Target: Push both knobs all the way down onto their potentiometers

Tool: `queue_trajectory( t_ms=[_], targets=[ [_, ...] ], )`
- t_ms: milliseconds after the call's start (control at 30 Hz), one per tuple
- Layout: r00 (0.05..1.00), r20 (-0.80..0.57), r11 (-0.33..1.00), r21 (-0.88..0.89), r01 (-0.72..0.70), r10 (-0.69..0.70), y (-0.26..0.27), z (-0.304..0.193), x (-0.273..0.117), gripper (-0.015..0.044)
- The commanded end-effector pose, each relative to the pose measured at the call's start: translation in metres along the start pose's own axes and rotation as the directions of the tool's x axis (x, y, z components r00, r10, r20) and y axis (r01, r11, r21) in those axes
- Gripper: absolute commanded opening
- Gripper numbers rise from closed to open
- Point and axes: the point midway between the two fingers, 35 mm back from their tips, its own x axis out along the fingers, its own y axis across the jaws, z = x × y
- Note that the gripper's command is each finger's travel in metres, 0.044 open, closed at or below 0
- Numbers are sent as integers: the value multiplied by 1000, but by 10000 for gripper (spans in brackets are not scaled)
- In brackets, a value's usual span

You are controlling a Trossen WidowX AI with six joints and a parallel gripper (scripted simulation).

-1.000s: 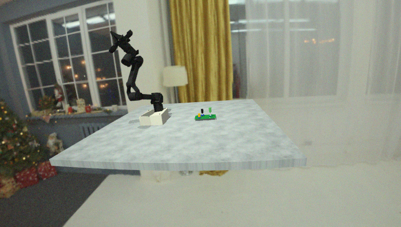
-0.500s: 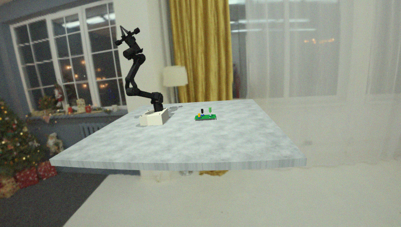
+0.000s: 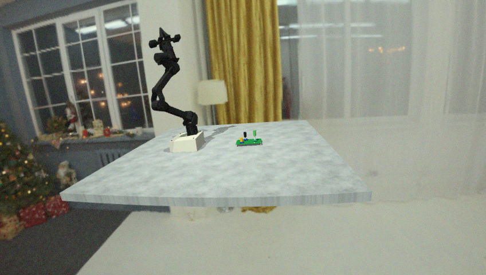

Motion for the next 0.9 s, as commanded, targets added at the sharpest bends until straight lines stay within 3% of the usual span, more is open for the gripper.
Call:
queue_trajectory(
  t_ms=[0, 500, 867],
  targets=[
    [997, 23, 994, 79, -75, 73, 24, 10, 2, 0],
    [941, 69, 885, 324, -335, 330, 111, 36, -7, 0],
    [843, 103, 706, 500, -502, 527, 181, 51, -27, 0]
  ],
)
